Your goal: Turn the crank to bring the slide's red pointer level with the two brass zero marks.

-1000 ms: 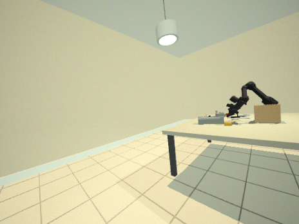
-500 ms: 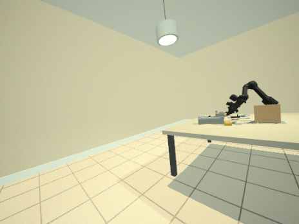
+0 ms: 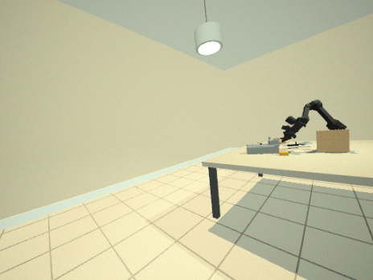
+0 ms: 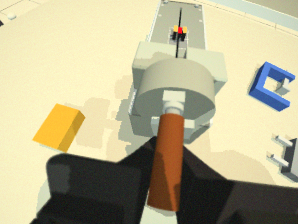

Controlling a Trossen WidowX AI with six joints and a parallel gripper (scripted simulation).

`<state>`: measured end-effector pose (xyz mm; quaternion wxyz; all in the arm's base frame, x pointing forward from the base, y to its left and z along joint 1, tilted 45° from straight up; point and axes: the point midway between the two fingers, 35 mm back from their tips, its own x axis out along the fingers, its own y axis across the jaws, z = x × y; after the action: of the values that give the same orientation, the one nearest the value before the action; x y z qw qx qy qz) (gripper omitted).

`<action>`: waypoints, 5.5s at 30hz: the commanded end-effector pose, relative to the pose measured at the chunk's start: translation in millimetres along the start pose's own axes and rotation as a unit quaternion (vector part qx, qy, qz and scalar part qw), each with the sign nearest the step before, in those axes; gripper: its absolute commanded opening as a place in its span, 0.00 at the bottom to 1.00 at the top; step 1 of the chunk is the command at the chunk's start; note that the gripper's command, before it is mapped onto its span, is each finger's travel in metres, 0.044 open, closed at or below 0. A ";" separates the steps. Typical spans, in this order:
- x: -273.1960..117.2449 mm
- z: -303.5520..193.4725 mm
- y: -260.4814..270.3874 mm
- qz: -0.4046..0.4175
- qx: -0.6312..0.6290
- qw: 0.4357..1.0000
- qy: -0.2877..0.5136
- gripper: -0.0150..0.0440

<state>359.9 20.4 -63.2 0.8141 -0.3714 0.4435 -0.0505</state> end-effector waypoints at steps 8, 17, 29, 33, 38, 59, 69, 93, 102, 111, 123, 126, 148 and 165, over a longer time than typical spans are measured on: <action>-0.5 0.3 -13.5 -0.009 0.003 1.000 0.000 0.25; 0.3 -0.4 -13.9 -0.009 0.003 1.000 0.000 0.25; 0.5 -0.6 -13.8 -0.009 0.003 1.000 0.000 0.25; 0.5 -0.6 -13.8 -0.009 0.003 1.000 0.000 0.25; 0.6 -0.7 -13.8 -0.009 0.003 1.000 0.000 0.25; 0.9 -1.0 -13.6 -0.009 0.003 1.000 0.000 0.25; 0.9 -1.0 -13.6 -0.009 0.003 1.000 0.000 0.25; 1.2 -1.3 -13.4 -0.009 0.003 1.000 0.000 0.25; 0.7 -0.9 -10.6 -0.002 0.003 1.000 -0.002 0.25; 0.7 -0.9 -10.6 -0.002 0.003 1.000 -0.002 0.39; 0.7 -0.9 -10.6 -0.002 0.003 1.000 -0.002 0.92; 0.3 -0.2 -10.5 -0.002 0.003 1.000 -0.002 1.00; -74.2 75.2 -7.3 0.004 0.000 1.000 -0.001 1.00; -40.1 122.7 -11.2 -0.030 0.043 0.998 0.030 1.00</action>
<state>420.8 97.5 13.4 0.8138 -0.3524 0.4531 -0.0903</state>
